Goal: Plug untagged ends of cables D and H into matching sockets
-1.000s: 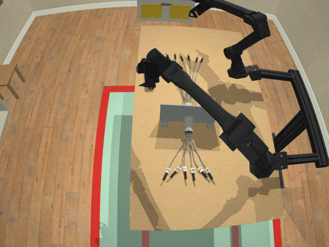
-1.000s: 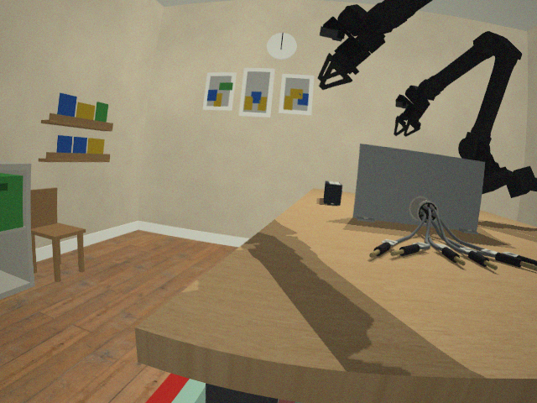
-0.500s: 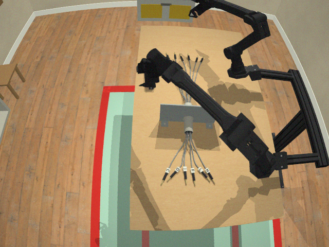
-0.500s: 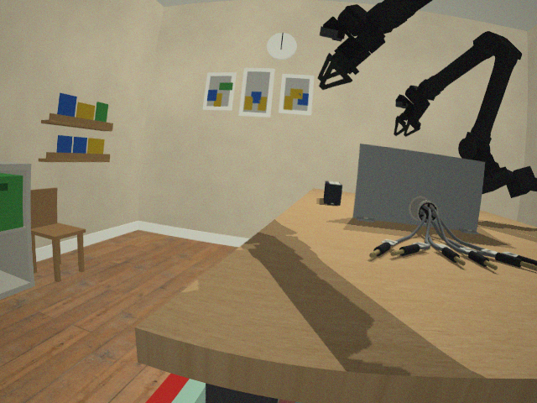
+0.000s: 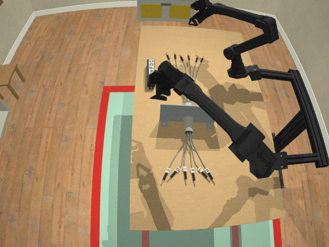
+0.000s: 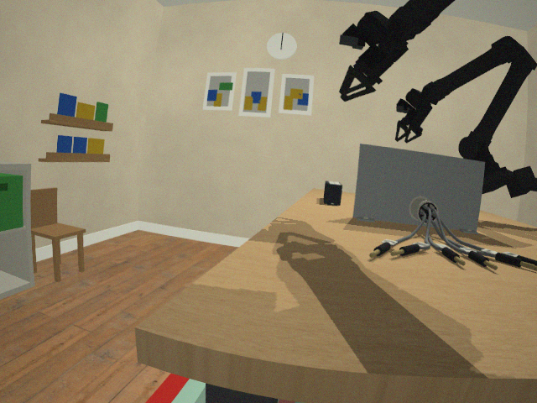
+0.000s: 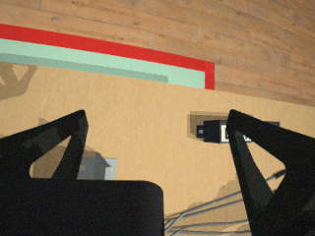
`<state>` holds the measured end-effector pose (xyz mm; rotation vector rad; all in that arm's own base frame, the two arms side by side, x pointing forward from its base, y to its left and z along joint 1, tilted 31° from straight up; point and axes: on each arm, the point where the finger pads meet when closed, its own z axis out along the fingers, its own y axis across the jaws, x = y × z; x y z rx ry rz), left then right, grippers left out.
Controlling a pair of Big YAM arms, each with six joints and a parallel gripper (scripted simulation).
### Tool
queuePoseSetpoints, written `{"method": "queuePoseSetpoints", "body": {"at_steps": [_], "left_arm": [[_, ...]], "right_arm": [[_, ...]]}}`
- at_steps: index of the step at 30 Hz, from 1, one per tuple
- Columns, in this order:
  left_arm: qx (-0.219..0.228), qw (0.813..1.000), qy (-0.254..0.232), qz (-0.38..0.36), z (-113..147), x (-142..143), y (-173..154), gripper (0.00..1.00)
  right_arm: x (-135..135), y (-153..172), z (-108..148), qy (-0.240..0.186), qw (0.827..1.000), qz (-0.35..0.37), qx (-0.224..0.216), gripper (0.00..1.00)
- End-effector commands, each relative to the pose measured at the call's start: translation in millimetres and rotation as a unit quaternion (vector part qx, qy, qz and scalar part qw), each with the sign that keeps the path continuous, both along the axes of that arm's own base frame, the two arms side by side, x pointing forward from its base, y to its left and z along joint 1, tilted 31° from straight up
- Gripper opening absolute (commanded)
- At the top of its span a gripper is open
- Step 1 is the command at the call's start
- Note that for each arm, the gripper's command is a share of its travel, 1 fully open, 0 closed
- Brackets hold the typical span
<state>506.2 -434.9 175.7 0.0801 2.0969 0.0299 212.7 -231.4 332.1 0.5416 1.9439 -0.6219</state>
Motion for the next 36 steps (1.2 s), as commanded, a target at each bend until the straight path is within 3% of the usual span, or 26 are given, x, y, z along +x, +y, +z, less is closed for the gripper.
{"method": "queuePoseSetpoints", "body": {"at_steps": [1,2,4,10,15,17,19,28,36], "left_arm": [[0.034,0.999,-0.012,0.002,15,-12,76,1.0],[0.048,0.999,-0.009,0.001,10,-22,96,1.0],[0.048,0.999,-0.009,0.001,10,-22,96,1.0],[0.125,0.992,0.009,0.0,-20,-78,216,1.0],[0.169,0.985,0.021,0.001,-39,-114,291,1.0],[0.179,0.983,0.024,0.003,-44,-124,312,1.0],[0.187,0.982,0.026,0.004,-48,-132,327,1.0],[0.198,0.98,0.031,0.01,-58,-150,364,1.0],[0.188,0.982,0.027,0.011,-54,-146,362,1.0]], "right_arm": [[16,41,-19,-0.011,0.999,0.025,0.017,1.0],[17,48,-26,-0.01,0.999,0.024,0.019,1.0],[17,48,-26,-0.01,0.999,0.024,0.019,1.0],[34,92,-58,-0.005,0.999,0.049,0.022,1.0],[48,119,-83,0.011,0.998,0.065,0.024,1.0],[53,126,-72,0.0,0.997,0.069,0.02,1.0],[53,132,-89,0.012,0.997,0.072,0.02,1.0],[56,140,-91,0.019,0.997,0.08,0.008,1.0],[55,139,-83,0.012,0.997,0.078,0.008,1.0]]}}
